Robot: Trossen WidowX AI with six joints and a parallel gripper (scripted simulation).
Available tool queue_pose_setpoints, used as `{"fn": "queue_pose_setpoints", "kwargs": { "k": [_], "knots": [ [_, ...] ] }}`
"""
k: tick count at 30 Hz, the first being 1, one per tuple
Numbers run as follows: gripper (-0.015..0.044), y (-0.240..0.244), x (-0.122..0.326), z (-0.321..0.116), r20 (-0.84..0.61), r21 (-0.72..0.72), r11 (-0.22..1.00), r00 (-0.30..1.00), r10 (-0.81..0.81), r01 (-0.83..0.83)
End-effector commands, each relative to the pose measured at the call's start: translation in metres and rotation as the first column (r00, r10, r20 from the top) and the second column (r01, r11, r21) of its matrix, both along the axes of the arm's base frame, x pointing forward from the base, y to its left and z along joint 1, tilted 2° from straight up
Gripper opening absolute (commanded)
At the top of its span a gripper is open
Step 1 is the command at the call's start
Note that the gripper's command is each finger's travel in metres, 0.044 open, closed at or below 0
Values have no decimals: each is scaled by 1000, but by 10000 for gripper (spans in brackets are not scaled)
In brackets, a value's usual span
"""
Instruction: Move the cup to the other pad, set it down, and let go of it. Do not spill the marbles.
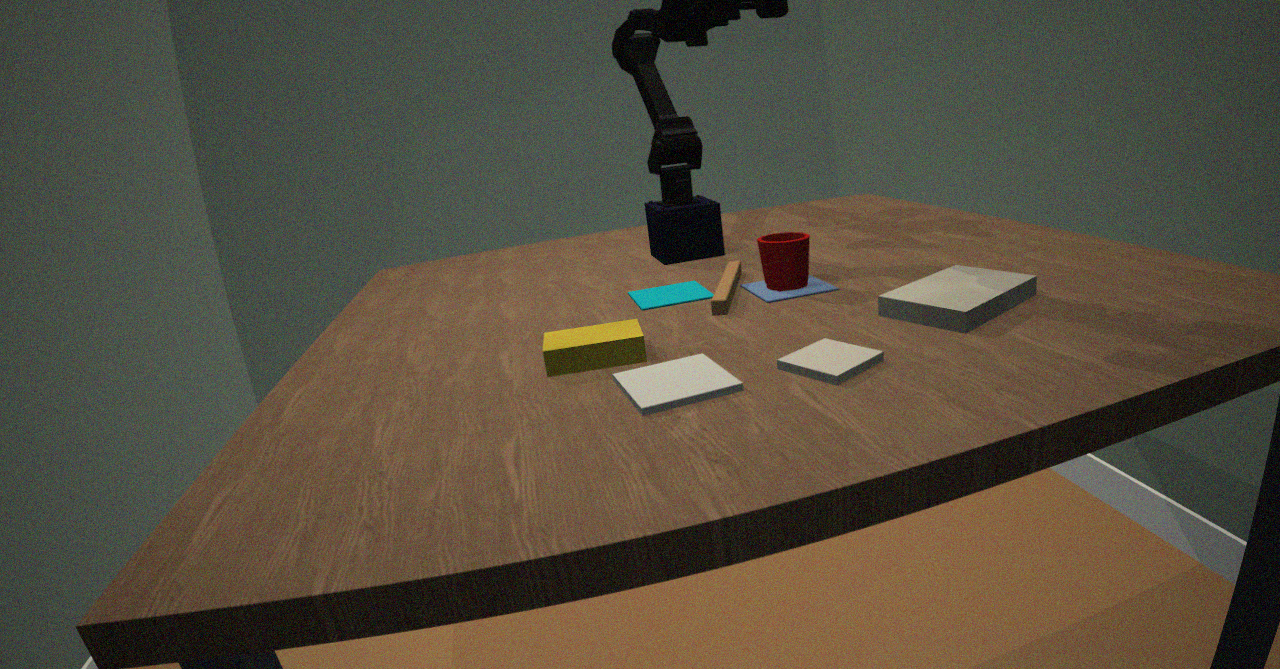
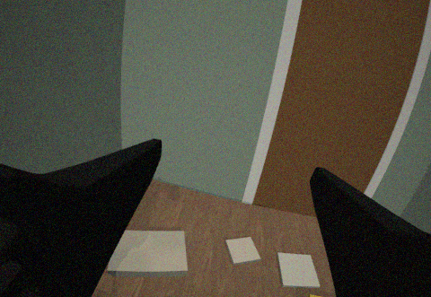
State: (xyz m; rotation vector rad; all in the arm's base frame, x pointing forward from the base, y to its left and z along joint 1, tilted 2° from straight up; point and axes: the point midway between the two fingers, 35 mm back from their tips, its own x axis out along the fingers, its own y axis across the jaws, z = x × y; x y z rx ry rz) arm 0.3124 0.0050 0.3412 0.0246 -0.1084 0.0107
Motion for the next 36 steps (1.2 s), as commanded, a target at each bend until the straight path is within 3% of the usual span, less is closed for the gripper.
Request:
{"fn": "queue_pose_setpoints", "kwargs": {
  "k": [1, 5, 8, 11, 17, 22, 36],
  "knots": [
    [374, 0, 2, -3, -15, 15, 1000, 1000, 2, -2],
    [269, 5, 33, -63, -304, 317, 947, 951, 50, 52],
    [190, 9, 46, -119, -536, 514, 823, 840, 87, 243],
    [148, 13, 48, -168, -714, 577, 653, 691, 113, 491],
    [148, 18, 35, -241, -923, 385, 268, 362, 133, 883],
    [148, 21, 10, -283, -987, 88, -48, 93, 127, 995],
    [148, 24, 2, -289, -990, 52, -85, 62, 125, 995]
  ]
}}
